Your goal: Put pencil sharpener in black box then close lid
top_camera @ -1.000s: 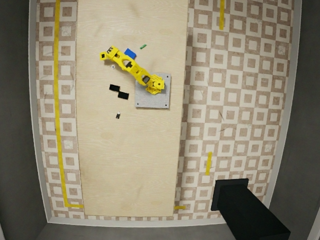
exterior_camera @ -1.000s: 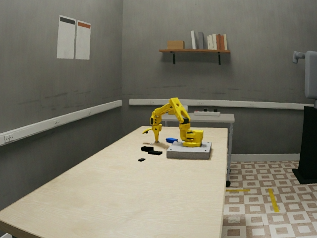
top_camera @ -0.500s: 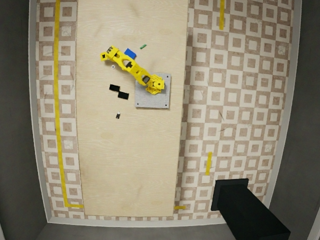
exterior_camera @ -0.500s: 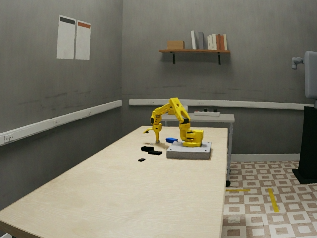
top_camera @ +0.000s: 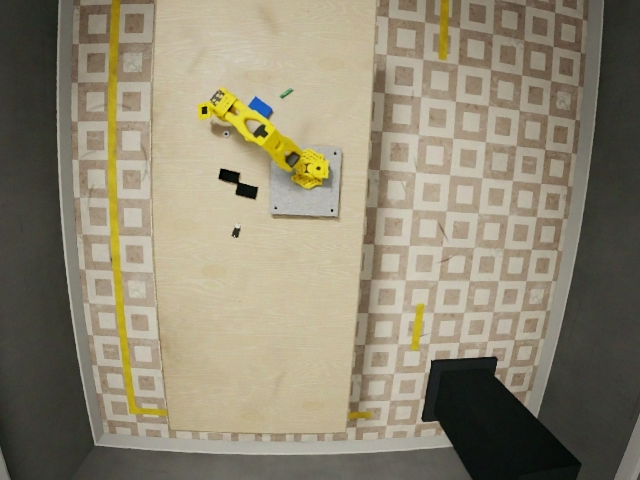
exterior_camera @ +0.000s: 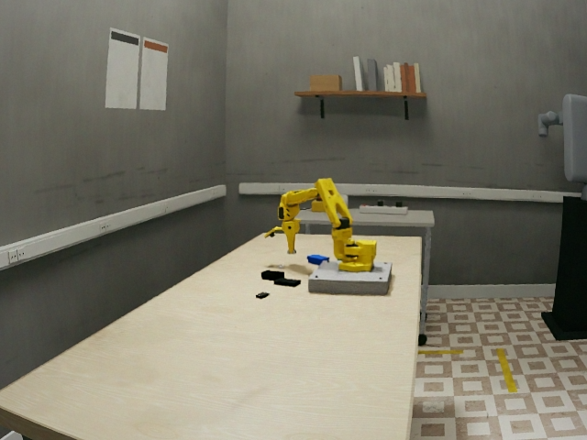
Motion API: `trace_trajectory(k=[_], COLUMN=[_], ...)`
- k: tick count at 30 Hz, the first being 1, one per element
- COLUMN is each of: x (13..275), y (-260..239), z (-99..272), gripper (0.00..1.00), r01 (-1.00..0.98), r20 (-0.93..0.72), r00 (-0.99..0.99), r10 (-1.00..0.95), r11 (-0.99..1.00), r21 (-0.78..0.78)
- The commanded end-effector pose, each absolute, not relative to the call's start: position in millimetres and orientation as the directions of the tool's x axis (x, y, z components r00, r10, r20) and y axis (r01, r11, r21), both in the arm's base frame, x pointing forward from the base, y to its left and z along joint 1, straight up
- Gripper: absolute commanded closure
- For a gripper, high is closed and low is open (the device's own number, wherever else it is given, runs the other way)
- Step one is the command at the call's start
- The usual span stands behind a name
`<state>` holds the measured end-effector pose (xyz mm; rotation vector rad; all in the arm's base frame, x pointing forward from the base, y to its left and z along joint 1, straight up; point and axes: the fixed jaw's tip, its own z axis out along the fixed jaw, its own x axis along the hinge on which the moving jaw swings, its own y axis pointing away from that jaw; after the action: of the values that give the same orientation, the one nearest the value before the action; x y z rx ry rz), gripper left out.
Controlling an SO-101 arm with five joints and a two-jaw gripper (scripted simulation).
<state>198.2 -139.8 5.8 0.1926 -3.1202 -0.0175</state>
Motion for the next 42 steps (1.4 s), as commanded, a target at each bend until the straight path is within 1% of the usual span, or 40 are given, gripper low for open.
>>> trace_trajectory(k=[1,17,28,42], x=[200,199,205,206], y=[-142,-141,-146,-146], z=[17,25,38,38], gripper=[0.94,0.94,0.94,0.94], r01=[-0.112,-0.112,-0.112,-0.112], r20=[-0.002,-0.002,-0.002,-0.002], r00=[-0.994,-0.994,-0.994,-0.994], r10=[-0.112,-0.112,-0.112,-0.112], r11=[0.994,0.994,0.994,0.994], r21=[-0.002,-0.002,-0.002,-0.002])
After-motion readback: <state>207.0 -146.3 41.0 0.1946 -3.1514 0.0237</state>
